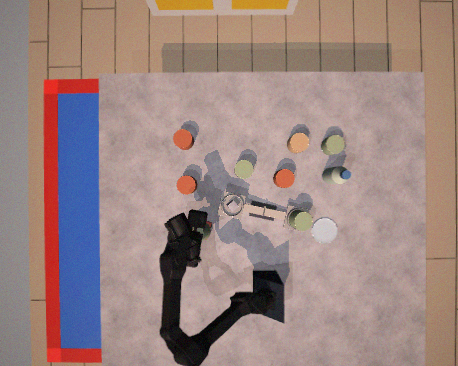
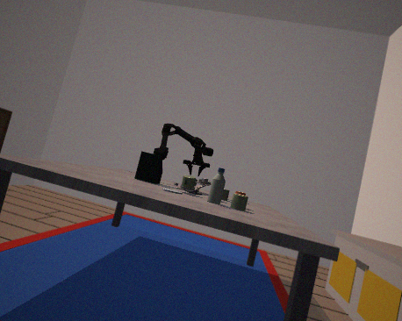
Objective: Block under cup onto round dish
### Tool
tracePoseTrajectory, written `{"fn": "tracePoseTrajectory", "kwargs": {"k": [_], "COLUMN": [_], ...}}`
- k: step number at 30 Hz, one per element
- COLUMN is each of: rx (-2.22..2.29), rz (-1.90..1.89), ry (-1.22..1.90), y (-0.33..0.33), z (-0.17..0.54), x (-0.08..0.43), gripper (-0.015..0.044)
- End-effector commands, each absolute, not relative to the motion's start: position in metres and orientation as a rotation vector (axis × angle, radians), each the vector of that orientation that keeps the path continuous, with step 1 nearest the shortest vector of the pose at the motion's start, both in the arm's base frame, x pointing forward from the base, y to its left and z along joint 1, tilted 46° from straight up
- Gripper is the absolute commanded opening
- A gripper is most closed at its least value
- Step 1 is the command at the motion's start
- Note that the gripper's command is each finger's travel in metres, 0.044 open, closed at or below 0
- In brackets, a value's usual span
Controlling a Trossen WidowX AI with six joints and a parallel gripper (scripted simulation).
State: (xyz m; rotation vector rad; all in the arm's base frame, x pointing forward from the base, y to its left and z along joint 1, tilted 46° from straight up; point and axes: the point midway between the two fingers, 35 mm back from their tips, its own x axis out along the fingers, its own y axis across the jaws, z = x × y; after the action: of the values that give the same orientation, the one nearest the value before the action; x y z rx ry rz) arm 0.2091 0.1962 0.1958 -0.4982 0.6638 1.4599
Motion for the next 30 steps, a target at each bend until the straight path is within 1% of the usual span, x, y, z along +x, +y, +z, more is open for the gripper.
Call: {"fn": "tracePoseTrajectory", "kwargs": {"k": [1, 11, 18, 22, 30], "rx": [-0.463, -0.233, -0.075, -0.006, -0.006], "rz": [1.419, 1.281, 1.199, 1.174, 1.174], "ry": [0.699, 0.97, 1.11, 1.157, 1.156], "y": [0.189, 0.144, 0.106, 0.093, 0.104], "z": [0.198, 0.162, 0.134, 0.125, 0.114], "x": [0.224, 0.283, 0.313, 0.321, 0.319], "gripper": [0.026, 0.026, 0.026, 0.026, 0.026]}}
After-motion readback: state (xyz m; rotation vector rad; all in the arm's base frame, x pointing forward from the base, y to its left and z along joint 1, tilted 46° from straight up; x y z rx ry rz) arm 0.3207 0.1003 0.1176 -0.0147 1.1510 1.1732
